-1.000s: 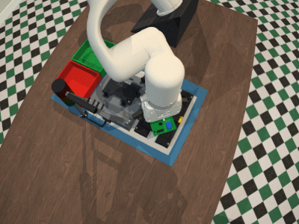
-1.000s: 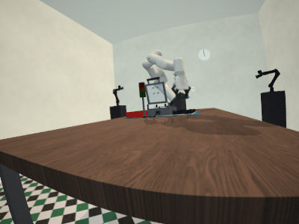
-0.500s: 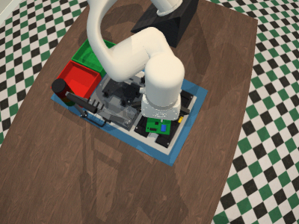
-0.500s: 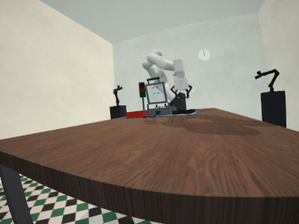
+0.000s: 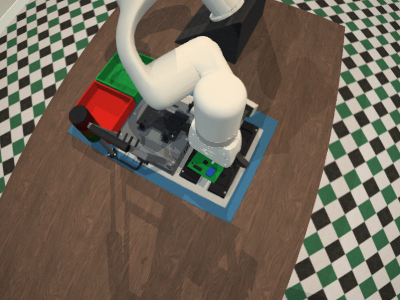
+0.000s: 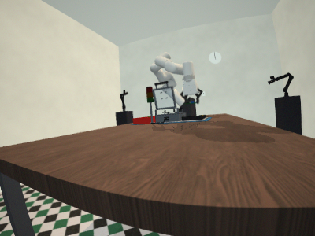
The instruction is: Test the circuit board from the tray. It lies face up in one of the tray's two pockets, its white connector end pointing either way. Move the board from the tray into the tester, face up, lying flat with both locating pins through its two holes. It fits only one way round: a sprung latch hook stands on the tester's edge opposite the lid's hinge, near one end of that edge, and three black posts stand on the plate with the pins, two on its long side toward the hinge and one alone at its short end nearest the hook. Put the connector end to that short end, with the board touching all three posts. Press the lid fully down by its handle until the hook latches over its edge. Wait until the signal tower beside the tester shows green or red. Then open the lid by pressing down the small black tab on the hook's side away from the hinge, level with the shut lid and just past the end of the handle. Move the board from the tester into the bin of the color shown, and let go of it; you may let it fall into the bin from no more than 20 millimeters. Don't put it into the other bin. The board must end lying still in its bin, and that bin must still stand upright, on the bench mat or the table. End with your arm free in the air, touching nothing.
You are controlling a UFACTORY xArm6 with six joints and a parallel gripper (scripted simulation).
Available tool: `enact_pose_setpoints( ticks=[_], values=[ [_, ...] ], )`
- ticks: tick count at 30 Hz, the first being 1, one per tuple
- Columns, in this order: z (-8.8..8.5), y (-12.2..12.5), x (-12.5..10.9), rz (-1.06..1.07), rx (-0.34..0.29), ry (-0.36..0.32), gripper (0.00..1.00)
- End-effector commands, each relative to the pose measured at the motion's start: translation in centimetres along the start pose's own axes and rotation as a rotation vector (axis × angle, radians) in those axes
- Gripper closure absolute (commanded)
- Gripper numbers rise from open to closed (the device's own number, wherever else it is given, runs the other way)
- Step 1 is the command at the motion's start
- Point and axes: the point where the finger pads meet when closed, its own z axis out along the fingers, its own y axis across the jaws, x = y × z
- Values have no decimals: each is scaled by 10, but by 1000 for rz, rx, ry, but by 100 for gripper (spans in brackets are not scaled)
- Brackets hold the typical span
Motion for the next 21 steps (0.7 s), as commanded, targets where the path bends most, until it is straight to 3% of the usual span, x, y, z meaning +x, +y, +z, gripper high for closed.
enact_pose_setpoints(
  ticks=[1,21],
  values=[
    [-2,1,-1,168,-2,-12,21],
    [-2,1,-1,777,-5,-12,21]
  ],
)
